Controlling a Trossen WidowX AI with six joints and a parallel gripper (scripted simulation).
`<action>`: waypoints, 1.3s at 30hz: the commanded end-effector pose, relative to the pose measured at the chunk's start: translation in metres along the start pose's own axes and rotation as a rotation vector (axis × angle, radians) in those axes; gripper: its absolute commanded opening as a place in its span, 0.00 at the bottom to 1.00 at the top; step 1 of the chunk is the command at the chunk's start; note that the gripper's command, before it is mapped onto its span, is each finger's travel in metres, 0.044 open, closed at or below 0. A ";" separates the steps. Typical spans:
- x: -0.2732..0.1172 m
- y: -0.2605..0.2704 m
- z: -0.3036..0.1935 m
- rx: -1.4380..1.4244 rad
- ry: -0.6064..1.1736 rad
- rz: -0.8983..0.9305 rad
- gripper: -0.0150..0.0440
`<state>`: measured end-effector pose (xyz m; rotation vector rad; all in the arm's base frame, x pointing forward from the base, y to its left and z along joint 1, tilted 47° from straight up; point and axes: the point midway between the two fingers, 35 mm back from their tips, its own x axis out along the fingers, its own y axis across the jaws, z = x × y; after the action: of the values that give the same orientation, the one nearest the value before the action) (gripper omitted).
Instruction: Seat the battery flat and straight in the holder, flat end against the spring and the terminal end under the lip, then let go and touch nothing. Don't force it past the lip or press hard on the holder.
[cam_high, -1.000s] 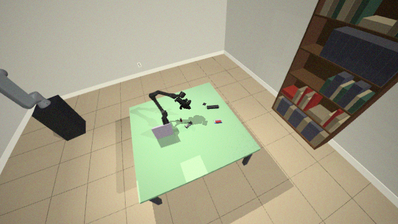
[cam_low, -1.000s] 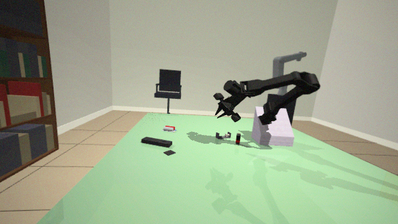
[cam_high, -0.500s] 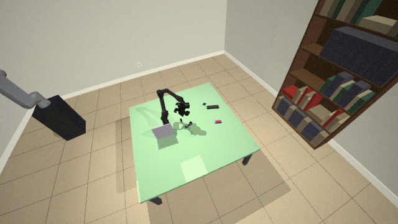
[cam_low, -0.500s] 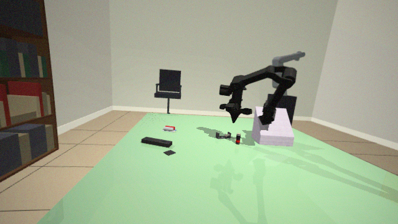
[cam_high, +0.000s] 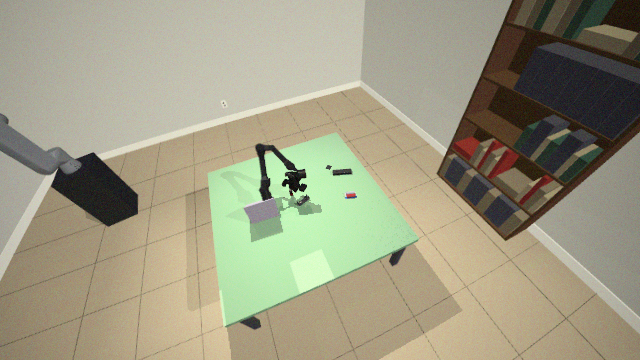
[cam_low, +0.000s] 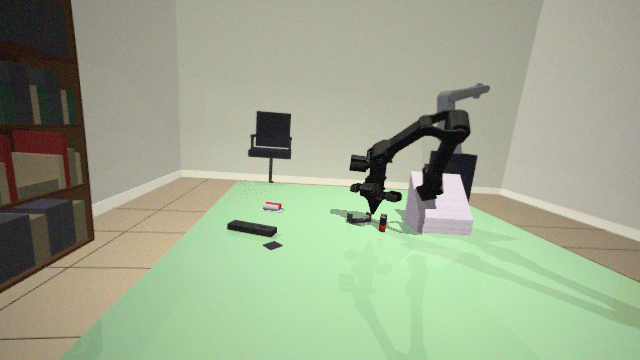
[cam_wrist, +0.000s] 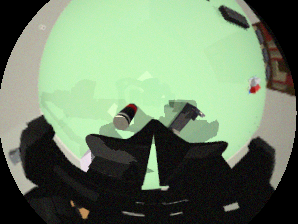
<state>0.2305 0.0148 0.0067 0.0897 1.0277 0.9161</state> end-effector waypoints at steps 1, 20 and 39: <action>0.013 0.004 -0.001 0.007 -0.006 0.010 0.25; 0.012 0.031 0.002 0.008 -0.004 0.009 0.25; 0.012 0.062 0.001 0.009 -0.005 0.011 0.25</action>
<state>0.2016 0.0585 0.0262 0.0962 1.0236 0.9152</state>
